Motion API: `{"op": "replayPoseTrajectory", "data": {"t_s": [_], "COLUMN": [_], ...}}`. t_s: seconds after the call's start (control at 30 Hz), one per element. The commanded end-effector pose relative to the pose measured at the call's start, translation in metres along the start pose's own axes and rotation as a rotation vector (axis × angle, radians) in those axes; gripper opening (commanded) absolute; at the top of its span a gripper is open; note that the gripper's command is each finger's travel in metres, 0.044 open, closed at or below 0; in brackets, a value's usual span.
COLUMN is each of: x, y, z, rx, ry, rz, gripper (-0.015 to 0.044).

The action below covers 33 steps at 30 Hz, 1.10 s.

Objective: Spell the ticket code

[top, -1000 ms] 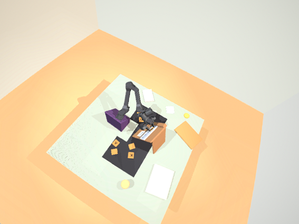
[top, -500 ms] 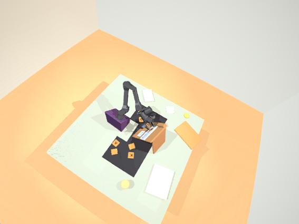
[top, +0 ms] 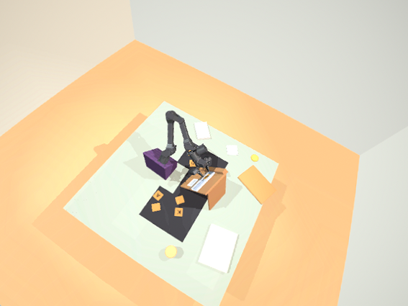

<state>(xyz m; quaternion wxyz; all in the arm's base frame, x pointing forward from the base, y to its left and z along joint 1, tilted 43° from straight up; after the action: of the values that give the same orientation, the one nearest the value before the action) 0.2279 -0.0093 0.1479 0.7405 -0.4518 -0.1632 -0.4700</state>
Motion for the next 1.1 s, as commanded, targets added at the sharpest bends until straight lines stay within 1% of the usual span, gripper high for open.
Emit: {"op": "replayPoseTrajectory", "data": {"t_s": [0.0,0.87,1.07], "x": [0.000,0.000,0.001], "y": [-0.003,-0.020,-0.018], "z": [0.000,0.001,0.000], "rx": [0.002,0.002,-0.001], "ry": [-0.003,-0.004,0.000], "rz": [0.001,0.002,0.000], "gripper": [0.0295,0.0295,0.0138]}}
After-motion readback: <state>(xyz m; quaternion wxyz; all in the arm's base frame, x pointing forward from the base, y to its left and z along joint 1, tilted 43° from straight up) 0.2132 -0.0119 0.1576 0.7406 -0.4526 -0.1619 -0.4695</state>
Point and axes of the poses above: the point midway between the two fingers, 35 mm back from their tips, its own y axis out along the fingers, its own z axis across the jaws, x = y × z, the point moved 9 cm from there along -y, back along the fingers, and after that the axes turned 13 degrees about -y, right-handed, at the moved point
